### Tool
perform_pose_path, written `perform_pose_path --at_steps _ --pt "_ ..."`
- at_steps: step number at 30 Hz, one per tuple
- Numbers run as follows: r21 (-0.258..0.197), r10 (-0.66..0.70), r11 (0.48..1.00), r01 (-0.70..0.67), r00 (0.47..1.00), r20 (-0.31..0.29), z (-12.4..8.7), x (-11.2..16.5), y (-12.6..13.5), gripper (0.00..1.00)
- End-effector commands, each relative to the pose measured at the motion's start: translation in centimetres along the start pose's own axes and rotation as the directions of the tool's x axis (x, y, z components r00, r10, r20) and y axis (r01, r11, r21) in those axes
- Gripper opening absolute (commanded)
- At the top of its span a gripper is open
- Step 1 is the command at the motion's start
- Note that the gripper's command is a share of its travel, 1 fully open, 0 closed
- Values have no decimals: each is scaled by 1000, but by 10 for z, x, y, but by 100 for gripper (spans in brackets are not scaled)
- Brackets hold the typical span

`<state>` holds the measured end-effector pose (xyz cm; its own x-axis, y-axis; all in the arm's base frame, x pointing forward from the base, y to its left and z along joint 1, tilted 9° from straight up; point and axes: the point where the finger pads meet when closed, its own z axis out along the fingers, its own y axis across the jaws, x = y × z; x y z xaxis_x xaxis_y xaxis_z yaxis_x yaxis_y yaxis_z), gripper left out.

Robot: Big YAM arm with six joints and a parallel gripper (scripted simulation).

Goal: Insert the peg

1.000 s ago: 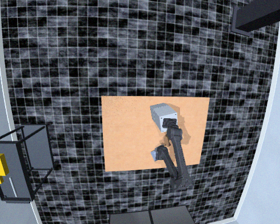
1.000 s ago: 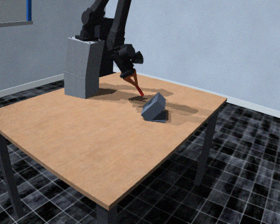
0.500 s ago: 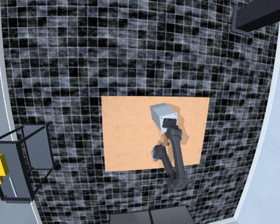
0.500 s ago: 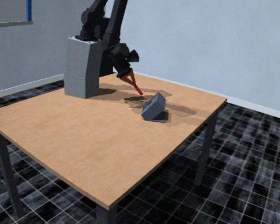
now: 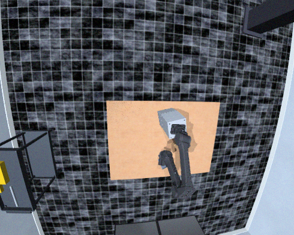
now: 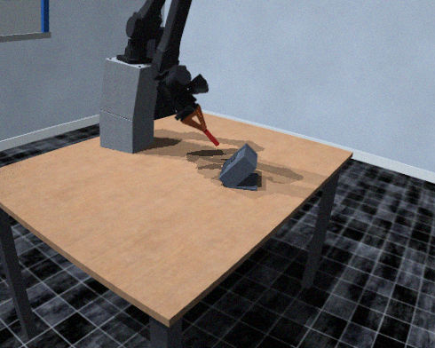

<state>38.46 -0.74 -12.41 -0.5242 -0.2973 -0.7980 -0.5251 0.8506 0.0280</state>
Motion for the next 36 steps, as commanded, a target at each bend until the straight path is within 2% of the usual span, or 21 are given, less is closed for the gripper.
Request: perform_pose_path --at_steps 1,11,17,18,36 --pt "18 -6 1000 6 1000 12 -8 8 -3 0" --pt "48 -30 999 27 997 72 -23 9 -14 0" --pt "55 -36 998 31 996 84 -26 9 -17 0" --pt "53 -40 998 35 995 90 -23 2 -19 0" --pt "53 -40 998 35 995 90 9 -2 -19 0"
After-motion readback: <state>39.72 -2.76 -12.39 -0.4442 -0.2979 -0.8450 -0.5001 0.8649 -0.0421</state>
